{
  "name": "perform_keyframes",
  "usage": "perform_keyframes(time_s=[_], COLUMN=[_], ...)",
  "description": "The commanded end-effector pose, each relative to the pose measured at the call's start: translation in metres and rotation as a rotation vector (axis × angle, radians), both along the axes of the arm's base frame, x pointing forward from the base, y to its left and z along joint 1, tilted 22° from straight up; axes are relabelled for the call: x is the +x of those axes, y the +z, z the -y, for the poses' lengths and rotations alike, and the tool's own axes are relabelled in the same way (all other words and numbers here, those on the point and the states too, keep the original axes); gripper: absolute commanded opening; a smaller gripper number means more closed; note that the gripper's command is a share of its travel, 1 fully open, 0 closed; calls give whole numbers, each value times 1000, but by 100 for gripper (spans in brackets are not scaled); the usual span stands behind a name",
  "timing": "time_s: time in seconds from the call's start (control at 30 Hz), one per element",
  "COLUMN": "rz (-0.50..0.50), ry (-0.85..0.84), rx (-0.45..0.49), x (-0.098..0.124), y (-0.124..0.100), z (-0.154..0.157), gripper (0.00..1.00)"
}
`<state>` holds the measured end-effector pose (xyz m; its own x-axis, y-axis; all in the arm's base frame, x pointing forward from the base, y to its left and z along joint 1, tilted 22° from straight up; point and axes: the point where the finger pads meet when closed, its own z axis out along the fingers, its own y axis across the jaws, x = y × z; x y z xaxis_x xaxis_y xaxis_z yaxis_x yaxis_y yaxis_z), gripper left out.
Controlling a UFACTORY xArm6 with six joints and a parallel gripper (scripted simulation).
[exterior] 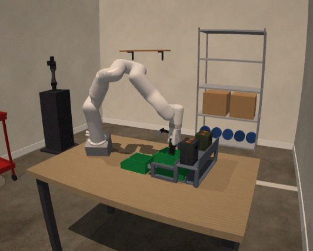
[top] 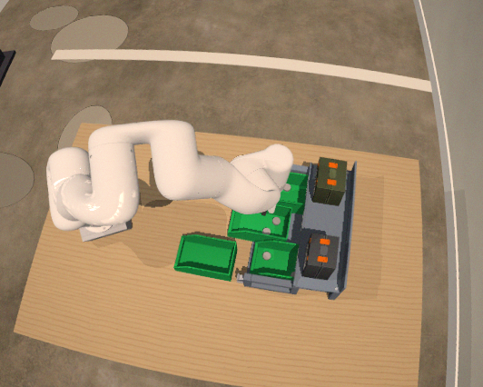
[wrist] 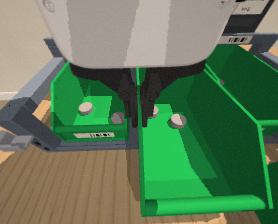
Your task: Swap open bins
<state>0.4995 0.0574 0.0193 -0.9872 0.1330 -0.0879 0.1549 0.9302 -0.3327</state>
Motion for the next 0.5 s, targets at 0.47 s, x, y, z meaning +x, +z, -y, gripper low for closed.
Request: perform_keyframes(time_s=[0.47], rz=[12], ry=[4], rx=[0], x=[8], y=[2], z=[0], gripper=[0])
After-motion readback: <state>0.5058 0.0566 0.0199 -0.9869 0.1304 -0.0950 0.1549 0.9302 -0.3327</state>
